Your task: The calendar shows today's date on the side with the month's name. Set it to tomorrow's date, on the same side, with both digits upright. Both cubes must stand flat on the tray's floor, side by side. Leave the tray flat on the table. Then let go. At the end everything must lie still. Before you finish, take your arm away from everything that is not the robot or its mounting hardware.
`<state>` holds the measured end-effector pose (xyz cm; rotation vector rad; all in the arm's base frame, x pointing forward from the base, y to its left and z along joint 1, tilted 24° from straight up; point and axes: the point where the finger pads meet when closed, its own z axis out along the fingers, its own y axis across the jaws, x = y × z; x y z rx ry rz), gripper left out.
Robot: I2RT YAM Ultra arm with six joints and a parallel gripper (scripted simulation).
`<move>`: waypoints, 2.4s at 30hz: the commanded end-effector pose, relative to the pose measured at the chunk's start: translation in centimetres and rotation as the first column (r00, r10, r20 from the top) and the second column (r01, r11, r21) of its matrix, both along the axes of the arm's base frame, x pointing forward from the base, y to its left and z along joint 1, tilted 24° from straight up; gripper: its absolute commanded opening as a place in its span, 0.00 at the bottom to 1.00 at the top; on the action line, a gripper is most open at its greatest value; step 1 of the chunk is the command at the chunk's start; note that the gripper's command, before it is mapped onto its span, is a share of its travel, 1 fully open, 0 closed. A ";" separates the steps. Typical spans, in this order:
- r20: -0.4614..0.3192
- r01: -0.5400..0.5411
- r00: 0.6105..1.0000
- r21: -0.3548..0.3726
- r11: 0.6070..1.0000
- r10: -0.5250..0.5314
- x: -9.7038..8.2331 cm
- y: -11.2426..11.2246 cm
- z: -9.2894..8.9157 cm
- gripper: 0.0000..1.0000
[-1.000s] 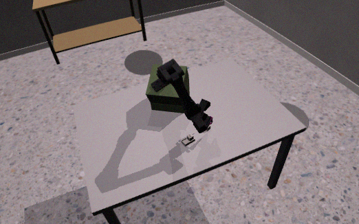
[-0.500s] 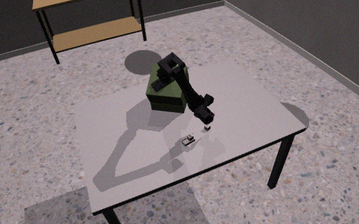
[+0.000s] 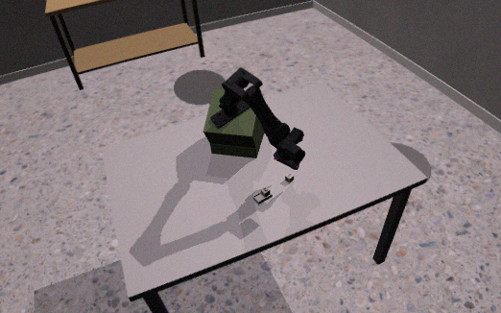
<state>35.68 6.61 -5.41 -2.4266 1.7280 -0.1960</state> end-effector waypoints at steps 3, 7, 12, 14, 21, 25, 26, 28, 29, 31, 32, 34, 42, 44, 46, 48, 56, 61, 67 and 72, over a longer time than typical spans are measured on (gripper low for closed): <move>0.045 0.050 0.998 -0.084 0.995 -0.046 0.3 -0.5 0.4 0.64; 0.049 0.054 0.998 -0.099 0.994 -0.049 0.3 -0.5 0.3 0.64; 0.087 0.088 0.994 -0.219 0.972 -0.070 0.2 -0.4 0.2 0.64; 0.100 0.096 0.992 -0.246 0.965 -0.074 0.2 -0.4 0.2 0.64; 0.138 0.120 0.987 -0.314 0.942 -0.080 0.3 -0.3 0.3 0.64; 0.138 0.120 0.987 -0.314 0.942 -0.080 0.3 -0.3 0.3 1.00; 0.138 0.120 0.987 -0.314 0.942 -0.080 0.3 -0.3 0.3 1.00; 0.138 0.120 0.987 -0.314 0.942 -0.080 0.3 -0.3 0.3 1.00; 0.138 0.120 0.987 -0.314 0.942 -0.080 0.3 -0.3 0.3 1.00; 0.138 0.120 0.987 -0.314 0.942 -0.080 0.3 -0.3 0.3 1.00; 0.138 0.120 0.987 -0.314 0.942 -0.080 0.3 -0.3 0.3 1.00; 0.138 0.120 0.987 -0.314 0.942 -0.080 0.3 -0.3 0.3 1.00; 0.140 0.126 0.986 -0.312 0.942 -0.086 0.3 -0.3 0.3 1.00; 0.143 0.140 0.985 -0.308 0.941 -0.099 0.2 -0.3 0.3 1.00; 0.150 0.164 0.981 -0.299 0.940 -0.123 0.2 -0.3 0.3 1.00; 0.154 0.181 0.978 -0.293 0.939 -0.140 0.2 -0.3 0.3 1.00; 0.201 0.396 0.912 -0.207 0.894 -0.357 0.2 -0.3 0.4 1.00; 0.224 0.564 0.818 -0.127 0.816 -0.530 0.2 -0.3 0.4 1.00; 0.231 0.679 0.723 -0.062 0.732 -0.651 0.1 -0.3 0.4 1.00; 0.225 0.804 0.575 0.023 0.595 -0.786 0.1 -0.3 0.4 1.00</move>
